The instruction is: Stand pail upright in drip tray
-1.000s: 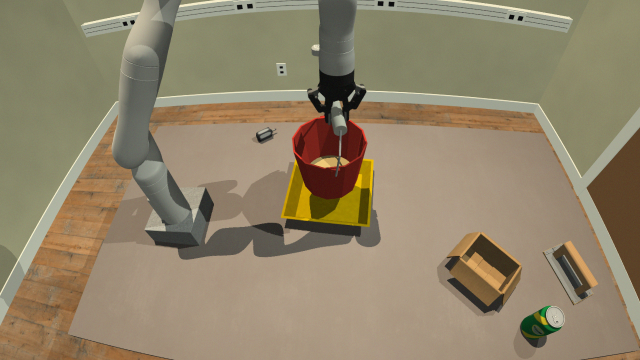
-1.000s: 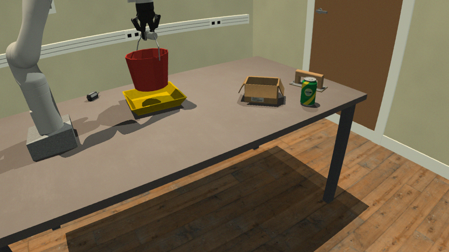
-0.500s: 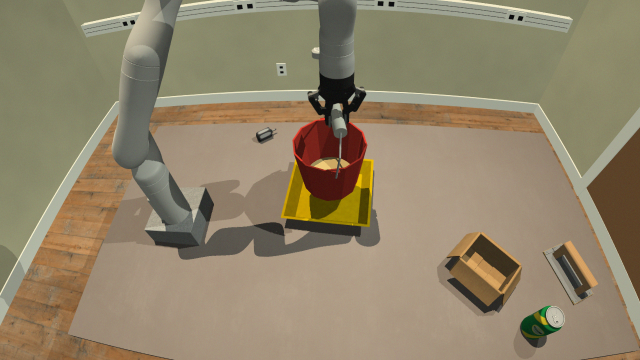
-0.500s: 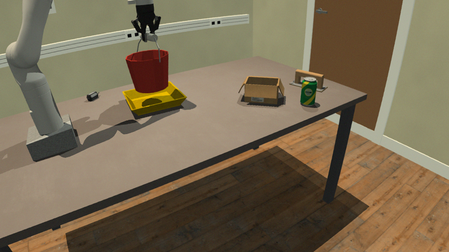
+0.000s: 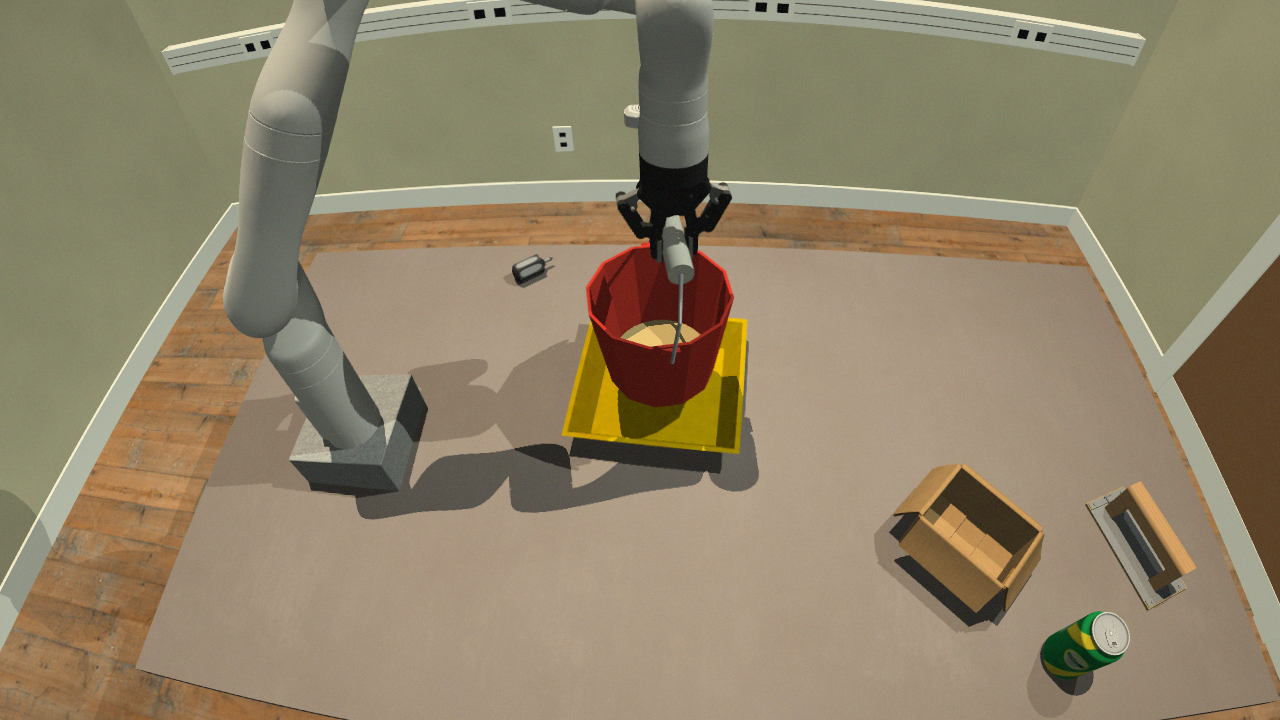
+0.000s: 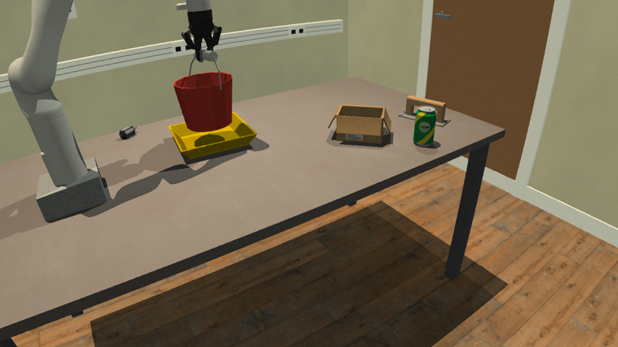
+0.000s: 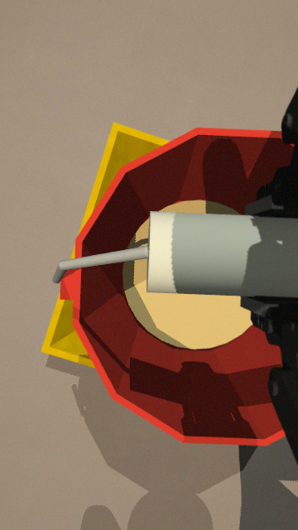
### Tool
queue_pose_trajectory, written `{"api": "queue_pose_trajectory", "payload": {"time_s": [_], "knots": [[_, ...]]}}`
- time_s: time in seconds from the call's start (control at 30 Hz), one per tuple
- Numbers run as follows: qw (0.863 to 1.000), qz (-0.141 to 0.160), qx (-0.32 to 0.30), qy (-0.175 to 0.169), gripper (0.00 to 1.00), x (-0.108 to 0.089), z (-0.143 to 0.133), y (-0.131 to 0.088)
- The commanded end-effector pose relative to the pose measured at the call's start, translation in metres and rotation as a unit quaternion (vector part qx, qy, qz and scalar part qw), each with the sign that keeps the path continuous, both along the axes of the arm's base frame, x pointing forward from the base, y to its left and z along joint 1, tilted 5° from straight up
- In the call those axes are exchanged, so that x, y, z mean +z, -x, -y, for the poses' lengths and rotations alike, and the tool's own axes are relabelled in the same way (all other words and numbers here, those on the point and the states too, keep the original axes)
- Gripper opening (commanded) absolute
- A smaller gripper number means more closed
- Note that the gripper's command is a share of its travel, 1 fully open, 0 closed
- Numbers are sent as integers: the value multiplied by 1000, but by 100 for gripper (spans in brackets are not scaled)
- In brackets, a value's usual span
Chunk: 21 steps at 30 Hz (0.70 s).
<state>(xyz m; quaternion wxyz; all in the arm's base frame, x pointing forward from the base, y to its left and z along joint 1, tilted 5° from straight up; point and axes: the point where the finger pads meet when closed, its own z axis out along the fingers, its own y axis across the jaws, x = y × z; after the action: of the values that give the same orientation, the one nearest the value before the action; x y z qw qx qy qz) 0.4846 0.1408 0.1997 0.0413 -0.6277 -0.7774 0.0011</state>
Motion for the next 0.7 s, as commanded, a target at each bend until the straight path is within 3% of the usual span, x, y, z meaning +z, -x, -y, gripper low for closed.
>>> {"api": "queue_pose_trajectory", "payload": {"time_s": [0.0,0.67], "knots": [[1000,0,0,0,10,-3,0,0],[1000,0,0,0,10,-27,-1,2]]}}
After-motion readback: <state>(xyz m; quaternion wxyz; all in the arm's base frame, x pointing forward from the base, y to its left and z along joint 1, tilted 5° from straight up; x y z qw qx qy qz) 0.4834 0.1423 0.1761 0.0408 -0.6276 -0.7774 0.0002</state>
